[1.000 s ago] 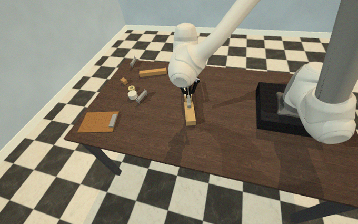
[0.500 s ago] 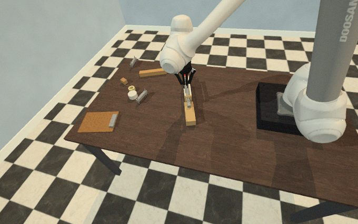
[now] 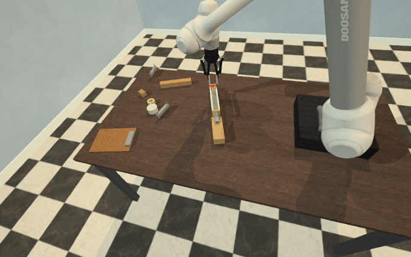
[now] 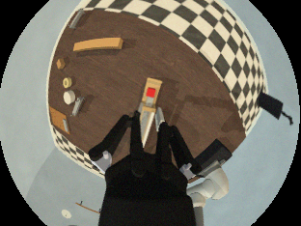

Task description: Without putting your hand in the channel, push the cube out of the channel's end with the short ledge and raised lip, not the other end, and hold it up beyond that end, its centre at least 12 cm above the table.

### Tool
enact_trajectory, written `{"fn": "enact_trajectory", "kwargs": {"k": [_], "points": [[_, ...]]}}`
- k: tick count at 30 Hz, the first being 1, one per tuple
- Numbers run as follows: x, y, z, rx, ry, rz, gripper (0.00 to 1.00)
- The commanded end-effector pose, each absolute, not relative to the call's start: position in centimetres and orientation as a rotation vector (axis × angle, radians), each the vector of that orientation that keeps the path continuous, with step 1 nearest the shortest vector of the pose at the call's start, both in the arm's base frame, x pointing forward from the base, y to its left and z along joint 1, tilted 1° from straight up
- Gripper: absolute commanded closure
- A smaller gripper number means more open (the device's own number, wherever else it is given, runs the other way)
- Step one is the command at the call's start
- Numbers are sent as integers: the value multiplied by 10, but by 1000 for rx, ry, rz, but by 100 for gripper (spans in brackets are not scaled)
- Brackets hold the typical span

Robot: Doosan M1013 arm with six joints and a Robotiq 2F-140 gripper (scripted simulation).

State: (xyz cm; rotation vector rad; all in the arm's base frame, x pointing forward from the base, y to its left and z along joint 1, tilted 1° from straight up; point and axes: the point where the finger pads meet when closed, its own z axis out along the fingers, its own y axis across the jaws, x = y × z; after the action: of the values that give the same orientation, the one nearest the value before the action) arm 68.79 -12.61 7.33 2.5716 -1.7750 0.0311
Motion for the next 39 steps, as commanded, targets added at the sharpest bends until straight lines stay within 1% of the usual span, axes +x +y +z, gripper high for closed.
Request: {"fn": "enact_trajectory", "kwargs": {"k": [1, 25, 30, 35, 39], "points": [[702, -157, 73, 2577, -1774, 24, 75], [702, -157, 72, 2577, -1773, 24, 75], [702, -157, 61, 2577, -1773, 24, 75], [704, -156, 31, 2577, -1773, 24, 75], [704, -156, 29, 2577, -1773, 24, 75]]}}
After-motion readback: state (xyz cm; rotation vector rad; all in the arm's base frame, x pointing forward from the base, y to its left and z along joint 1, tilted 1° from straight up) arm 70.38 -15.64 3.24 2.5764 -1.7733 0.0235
